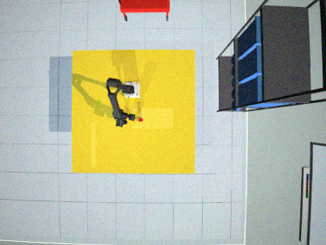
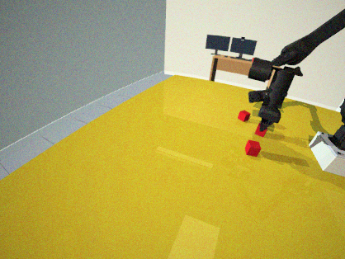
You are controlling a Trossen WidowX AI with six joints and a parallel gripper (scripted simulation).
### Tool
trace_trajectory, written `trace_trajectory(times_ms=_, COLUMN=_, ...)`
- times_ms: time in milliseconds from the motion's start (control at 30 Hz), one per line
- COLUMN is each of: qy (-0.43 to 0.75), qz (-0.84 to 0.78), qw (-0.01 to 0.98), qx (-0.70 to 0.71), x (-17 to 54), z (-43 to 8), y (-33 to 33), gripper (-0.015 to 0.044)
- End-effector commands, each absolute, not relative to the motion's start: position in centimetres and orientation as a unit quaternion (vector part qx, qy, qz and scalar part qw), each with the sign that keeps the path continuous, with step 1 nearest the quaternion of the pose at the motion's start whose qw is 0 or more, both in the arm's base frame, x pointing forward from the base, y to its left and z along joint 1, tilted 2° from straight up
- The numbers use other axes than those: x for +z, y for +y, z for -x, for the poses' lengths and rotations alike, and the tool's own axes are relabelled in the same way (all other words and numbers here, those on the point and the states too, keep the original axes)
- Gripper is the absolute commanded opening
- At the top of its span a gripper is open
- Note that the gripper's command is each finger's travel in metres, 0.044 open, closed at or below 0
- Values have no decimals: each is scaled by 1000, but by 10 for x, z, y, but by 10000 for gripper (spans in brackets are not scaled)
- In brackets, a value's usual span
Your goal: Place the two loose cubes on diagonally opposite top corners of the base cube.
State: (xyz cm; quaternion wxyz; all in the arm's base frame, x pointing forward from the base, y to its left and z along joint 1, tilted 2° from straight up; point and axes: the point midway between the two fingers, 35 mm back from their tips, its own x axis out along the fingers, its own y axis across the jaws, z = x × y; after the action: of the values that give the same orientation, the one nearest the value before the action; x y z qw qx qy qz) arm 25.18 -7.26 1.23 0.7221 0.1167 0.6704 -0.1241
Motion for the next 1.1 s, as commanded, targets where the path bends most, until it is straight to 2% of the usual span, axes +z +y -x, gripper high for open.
trace_trajectory(times_ms=0, qy=673, qz=-114, qw=720, qx=-124, x=4, z=-250, y=-73, gripper=265)
trace_trajectory(times_ms=133, qy=673, qz=-114, qw=720, qx=-124, x=0, z=-250, y=-73, gripper=265)
trace_trajectory(times_ms=333, qy=673, qz=-114, qw=720, qx=-124, x=0, z=-250, y=-73, gripper=107)
trace_trajectory(times_ms=1067, qy=673, qz=-114, qw=720, qx=-124, x=53, z=-254, y=-73, gripper=105)
